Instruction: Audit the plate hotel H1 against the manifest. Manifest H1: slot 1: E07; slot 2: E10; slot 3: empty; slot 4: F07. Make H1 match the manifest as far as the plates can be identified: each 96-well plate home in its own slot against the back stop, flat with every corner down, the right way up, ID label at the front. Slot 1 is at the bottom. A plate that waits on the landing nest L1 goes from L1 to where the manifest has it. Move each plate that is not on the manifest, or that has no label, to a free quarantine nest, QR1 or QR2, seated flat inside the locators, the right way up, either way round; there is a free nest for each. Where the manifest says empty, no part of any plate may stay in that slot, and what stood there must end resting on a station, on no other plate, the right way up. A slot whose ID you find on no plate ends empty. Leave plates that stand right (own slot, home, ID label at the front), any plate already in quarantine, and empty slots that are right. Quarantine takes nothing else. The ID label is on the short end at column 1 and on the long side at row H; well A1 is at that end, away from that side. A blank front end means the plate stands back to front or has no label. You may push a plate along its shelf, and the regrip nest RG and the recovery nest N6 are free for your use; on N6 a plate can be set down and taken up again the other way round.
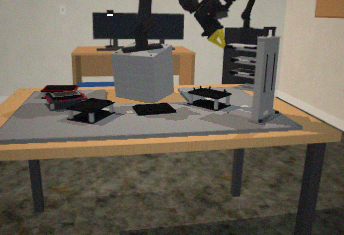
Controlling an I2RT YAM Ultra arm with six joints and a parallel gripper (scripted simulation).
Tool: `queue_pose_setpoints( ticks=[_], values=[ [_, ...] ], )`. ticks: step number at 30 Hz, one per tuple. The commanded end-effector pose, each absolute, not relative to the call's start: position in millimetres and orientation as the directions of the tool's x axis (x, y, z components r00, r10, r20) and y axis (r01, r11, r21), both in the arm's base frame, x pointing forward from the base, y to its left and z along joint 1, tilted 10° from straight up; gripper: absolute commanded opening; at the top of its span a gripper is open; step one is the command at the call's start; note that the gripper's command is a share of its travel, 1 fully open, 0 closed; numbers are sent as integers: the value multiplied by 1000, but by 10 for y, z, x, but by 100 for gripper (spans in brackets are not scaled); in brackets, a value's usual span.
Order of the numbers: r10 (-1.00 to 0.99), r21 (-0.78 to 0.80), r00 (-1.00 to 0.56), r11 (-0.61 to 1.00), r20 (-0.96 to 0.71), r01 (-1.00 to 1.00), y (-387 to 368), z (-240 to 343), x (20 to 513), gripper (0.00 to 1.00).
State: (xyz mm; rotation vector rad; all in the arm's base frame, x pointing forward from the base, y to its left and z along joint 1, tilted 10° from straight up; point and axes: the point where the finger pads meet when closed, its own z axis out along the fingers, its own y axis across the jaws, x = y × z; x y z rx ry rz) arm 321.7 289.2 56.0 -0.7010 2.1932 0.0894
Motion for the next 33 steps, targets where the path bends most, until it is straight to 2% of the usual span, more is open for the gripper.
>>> queue_pose_setpoints(
  ticks=[1,33],
  values=[
    [-441,-158,-494,843,-749,-514,2977,710,3301,0],
    [-439,-157,-492,844,-752,-513,3083,719,3466,0]
  ],
)
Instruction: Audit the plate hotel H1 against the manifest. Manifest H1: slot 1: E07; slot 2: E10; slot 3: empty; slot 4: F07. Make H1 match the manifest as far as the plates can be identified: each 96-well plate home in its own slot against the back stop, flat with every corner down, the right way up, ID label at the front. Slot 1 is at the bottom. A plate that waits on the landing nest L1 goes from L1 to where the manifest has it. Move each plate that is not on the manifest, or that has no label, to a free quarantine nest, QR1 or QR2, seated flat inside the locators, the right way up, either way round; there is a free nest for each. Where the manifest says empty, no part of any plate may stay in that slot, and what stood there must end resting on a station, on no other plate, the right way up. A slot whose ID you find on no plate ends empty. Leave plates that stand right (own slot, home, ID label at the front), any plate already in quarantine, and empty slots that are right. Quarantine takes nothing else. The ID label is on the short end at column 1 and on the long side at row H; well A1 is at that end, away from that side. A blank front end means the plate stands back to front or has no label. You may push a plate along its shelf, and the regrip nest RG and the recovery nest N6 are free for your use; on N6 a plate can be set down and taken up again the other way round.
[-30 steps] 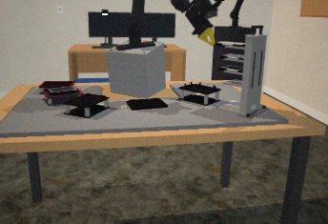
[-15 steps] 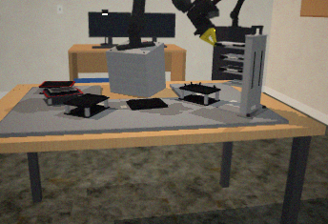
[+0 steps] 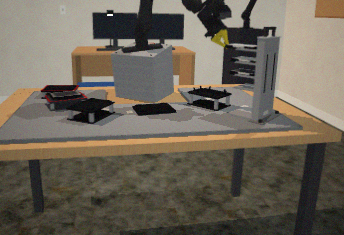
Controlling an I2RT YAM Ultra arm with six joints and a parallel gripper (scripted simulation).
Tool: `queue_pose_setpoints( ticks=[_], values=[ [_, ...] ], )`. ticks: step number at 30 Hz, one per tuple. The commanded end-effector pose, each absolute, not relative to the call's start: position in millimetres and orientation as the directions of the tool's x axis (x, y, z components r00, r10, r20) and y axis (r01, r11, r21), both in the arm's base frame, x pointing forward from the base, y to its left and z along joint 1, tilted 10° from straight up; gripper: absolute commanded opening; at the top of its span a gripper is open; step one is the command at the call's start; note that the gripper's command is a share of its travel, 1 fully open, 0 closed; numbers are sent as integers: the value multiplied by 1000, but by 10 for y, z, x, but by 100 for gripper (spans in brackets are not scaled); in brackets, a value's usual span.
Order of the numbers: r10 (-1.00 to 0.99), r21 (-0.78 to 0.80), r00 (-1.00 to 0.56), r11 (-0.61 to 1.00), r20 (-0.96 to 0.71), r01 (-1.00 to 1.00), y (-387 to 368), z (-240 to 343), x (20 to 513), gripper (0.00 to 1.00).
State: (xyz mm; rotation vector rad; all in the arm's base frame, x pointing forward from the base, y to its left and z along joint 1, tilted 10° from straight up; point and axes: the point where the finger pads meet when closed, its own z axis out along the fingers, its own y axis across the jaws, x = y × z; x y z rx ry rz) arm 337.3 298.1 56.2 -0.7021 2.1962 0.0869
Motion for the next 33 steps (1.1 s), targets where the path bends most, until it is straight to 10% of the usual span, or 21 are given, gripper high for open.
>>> queue_pose_setpoints(
  ticks=[1,33],
  values=[
    [-447,-161,-497,841,-744,-517,3088,669,3461,0],
    [-446,-161,-499,842,-743,-514,3171,681,3627,0]
  ],
)
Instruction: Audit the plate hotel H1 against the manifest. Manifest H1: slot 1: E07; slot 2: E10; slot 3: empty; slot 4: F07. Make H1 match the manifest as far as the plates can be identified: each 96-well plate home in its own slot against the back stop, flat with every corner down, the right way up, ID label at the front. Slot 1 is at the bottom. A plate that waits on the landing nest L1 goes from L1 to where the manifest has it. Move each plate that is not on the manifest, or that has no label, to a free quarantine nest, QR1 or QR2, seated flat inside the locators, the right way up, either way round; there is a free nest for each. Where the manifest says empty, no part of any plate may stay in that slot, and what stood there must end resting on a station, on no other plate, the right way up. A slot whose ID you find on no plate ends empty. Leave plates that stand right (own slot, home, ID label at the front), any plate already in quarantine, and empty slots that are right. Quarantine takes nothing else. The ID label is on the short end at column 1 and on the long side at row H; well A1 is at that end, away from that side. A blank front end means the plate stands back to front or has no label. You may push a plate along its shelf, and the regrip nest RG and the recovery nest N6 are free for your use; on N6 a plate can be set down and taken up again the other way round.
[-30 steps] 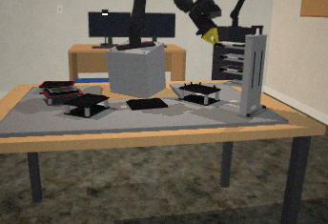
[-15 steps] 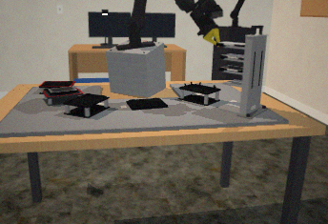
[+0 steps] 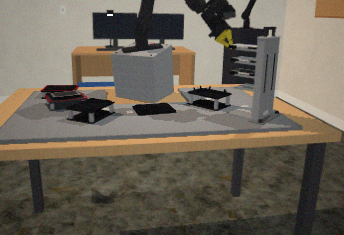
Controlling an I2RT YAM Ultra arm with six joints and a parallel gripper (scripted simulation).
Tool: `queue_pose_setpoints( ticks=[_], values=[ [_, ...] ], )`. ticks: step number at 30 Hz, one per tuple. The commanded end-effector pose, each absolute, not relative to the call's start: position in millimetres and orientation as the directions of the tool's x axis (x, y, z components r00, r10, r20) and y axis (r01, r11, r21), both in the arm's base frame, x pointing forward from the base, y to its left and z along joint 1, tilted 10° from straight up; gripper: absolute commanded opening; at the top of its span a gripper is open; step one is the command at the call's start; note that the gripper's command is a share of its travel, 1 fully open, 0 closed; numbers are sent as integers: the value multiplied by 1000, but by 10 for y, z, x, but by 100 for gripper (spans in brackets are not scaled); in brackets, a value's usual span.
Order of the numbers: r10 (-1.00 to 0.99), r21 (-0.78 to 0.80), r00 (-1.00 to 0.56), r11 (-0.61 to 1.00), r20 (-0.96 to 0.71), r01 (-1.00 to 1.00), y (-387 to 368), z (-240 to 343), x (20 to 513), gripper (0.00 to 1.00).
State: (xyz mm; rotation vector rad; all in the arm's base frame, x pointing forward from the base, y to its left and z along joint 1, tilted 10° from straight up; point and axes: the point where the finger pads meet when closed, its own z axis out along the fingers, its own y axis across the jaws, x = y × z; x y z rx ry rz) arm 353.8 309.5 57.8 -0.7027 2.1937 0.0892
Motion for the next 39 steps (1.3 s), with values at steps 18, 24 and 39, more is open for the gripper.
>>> queue_pose_setpoints(
  ticks=[18,24,39],
  values=[
    [-447,-161,-499,842,-742,-514,3225,682,3717,0],
    [-446,-160,-495,841,-746,-516,3259,712,3741,0],
    [-432,-157,-486,847,-760,-508,3288,755,3822,0]
  ],
)
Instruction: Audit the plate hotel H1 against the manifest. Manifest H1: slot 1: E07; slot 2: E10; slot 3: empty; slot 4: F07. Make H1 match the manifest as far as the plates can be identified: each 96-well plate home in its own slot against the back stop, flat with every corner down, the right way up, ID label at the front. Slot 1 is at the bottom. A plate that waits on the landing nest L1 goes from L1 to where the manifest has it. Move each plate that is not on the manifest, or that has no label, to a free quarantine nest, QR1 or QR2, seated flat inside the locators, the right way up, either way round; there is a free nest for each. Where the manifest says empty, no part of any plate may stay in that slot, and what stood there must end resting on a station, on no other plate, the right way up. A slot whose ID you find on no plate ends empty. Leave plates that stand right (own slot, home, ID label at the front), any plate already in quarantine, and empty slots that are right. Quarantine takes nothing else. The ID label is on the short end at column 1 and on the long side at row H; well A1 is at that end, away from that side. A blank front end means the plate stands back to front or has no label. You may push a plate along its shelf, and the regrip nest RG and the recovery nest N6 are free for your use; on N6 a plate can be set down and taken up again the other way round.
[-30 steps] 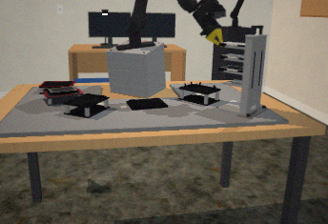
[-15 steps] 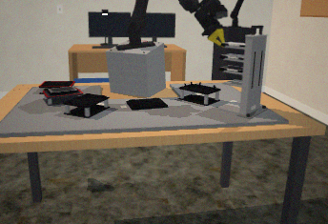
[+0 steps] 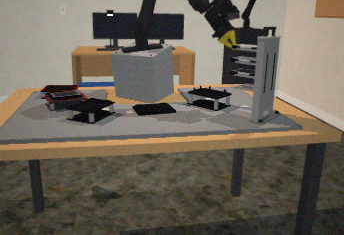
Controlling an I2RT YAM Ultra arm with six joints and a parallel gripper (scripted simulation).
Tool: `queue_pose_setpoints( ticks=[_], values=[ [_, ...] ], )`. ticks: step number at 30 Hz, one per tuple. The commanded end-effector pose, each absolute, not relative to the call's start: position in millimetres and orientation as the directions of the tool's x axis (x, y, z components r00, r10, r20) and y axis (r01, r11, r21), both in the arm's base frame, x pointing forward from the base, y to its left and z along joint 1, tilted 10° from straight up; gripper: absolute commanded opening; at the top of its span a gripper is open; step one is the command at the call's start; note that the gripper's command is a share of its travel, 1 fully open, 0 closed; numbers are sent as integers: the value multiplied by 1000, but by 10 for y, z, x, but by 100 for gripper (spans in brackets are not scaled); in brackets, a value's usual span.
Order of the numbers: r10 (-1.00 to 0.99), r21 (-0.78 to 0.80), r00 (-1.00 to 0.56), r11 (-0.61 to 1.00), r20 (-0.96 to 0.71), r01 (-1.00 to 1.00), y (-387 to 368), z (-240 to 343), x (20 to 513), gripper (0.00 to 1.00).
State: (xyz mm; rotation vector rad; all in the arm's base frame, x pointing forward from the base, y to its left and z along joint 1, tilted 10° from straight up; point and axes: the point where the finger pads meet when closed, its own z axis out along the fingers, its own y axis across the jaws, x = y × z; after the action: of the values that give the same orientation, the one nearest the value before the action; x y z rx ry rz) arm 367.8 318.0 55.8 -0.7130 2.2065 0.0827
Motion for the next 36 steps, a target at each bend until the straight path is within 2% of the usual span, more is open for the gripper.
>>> queue_pose_setpoints(
  ticks=[1,29,31,32,36],
  values=[
    [-432,-157,-486,847,-760,-508,3288,755,3822,0],
    [-432,-157,-486,847,-760,-508,3288,755,3822,0],
    [-417,-149,-469,849,-779,-507,3304,895,3778,0],
    [-441,-160,-490,843,-752,-514,3218,725,3668,0],
    [-437,-155,-492,844,-753,-513,3193,720,3602,0]
  ],
)
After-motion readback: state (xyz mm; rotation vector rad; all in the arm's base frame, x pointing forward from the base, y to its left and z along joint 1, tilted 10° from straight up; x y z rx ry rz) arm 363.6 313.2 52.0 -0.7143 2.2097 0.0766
